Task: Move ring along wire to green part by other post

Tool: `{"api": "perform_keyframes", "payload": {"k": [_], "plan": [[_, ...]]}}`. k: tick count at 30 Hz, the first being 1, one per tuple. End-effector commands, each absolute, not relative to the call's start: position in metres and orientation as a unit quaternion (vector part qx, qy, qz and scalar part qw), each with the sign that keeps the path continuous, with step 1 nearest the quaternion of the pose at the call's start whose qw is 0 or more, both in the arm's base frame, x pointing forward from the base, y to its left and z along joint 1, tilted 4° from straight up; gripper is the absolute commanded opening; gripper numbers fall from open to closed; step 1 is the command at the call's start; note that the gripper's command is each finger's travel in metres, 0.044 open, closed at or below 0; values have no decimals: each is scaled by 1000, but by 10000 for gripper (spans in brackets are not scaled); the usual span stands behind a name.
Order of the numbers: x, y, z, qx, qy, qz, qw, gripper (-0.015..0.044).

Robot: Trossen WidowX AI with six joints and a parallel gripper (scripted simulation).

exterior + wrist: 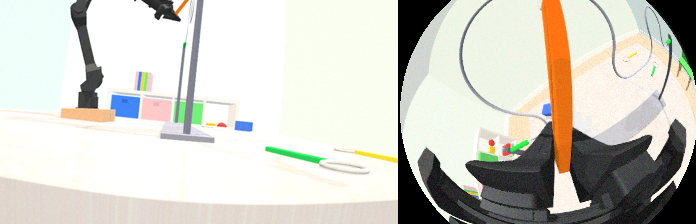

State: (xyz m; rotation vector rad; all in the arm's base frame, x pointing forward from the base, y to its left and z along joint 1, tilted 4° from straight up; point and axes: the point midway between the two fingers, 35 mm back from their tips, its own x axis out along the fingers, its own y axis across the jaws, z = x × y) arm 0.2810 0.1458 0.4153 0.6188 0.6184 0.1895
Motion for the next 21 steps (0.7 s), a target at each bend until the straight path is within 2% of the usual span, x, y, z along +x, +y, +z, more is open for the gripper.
{"api": "perform_keyframes", "payload": {"k": [1,21], "plan": [[281,144,415,270,296,86,912,-150],[282,137,410,152,287,60,944,-150]]}}
